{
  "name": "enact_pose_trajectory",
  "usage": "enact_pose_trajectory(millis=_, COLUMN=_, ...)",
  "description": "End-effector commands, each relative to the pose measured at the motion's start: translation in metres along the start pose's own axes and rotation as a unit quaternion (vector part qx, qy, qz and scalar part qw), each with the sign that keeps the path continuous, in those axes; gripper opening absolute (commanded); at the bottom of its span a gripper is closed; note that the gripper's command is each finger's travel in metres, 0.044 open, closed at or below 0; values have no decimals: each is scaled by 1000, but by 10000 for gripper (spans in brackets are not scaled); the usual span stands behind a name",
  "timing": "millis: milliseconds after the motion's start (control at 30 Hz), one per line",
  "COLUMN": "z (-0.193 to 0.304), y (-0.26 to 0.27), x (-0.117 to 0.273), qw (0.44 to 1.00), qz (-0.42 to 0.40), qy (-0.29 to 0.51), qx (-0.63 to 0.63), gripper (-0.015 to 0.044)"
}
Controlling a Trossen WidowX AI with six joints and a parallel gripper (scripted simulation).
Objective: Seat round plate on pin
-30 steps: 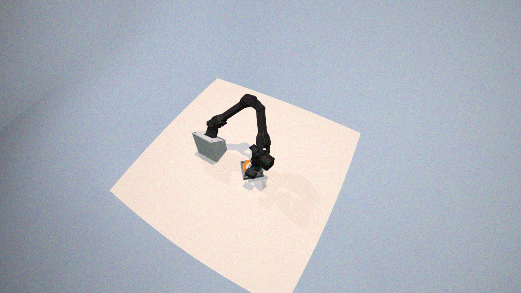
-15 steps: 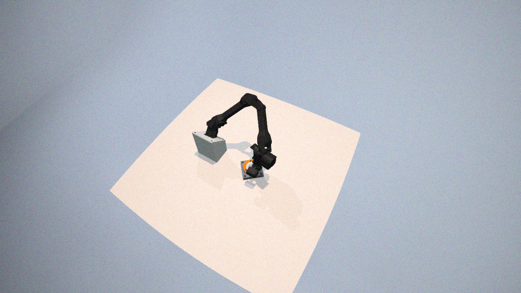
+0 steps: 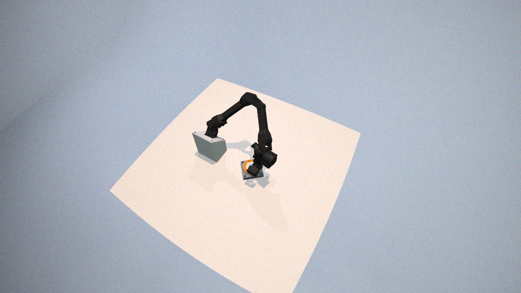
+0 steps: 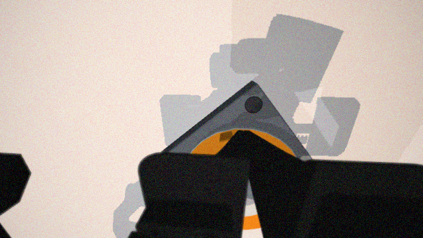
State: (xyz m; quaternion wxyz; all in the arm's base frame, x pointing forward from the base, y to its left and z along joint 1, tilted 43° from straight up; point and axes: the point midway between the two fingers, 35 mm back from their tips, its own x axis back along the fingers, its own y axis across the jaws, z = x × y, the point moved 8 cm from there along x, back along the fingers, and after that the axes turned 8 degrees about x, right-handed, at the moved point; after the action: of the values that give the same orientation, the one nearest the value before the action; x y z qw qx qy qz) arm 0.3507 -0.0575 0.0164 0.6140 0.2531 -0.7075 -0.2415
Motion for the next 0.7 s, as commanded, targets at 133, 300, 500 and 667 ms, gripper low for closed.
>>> enact_pose_trajectory(millis=133, z=0, y=10, x=-3, qw=1000, qz=-8, qy=3, qx=3, gripper=0)
enact_pose_trajectory(millis=300, z=1, y=14, x=-3, qw=1000, qz=-8, qy=3, qx=2, gripper=0)
enact_pose_trajectory(millis=500, z=3, y=20, x=-3, qw=1000, qz=-8, qy=3, qx=2, gripper=0)
enact_pose_trajectory(millis=667, z=6, y=24, x=-3, qw=1000, qz=-8, qy=3, qx=2, gripper=0)
